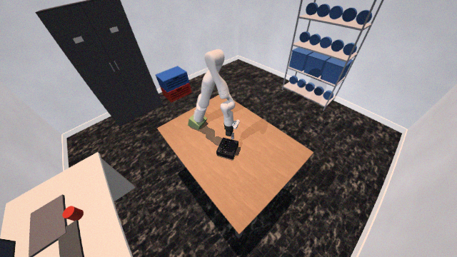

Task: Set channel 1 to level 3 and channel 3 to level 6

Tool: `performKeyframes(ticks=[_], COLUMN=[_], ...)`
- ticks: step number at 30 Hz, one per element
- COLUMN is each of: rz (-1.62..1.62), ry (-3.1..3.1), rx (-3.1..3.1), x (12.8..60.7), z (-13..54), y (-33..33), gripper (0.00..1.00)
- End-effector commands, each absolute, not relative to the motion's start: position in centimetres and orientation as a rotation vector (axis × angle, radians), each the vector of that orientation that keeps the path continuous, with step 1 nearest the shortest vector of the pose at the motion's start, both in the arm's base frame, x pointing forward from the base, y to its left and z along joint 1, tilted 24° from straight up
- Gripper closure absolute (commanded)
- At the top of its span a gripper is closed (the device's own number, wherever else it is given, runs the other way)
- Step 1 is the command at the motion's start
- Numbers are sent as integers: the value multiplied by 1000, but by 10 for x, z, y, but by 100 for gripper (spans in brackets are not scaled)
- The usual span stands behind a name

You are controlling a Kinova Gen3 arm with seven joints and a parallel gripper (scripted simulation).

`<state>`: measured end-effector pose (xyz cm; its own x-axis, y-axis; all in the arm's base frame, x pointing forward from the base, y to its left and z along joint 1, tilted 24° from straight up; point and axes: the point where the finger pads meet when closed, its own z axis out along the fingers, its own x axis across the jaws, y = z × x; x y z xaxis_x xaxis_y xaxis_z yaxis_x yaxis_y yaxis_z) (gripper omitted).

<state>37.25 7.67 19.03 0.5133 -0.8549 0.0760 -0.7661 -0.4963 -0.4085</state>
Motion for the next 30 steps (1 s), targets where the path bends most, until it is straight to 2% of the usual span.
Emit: performKeyframes(ticks=[1, 30], rz=[-386, -386], ry=[1348, 1348], rx=[-2440, -2440], x=[373, 379], z=[187, 174], y=[77, 80], gripper=[100, 100])
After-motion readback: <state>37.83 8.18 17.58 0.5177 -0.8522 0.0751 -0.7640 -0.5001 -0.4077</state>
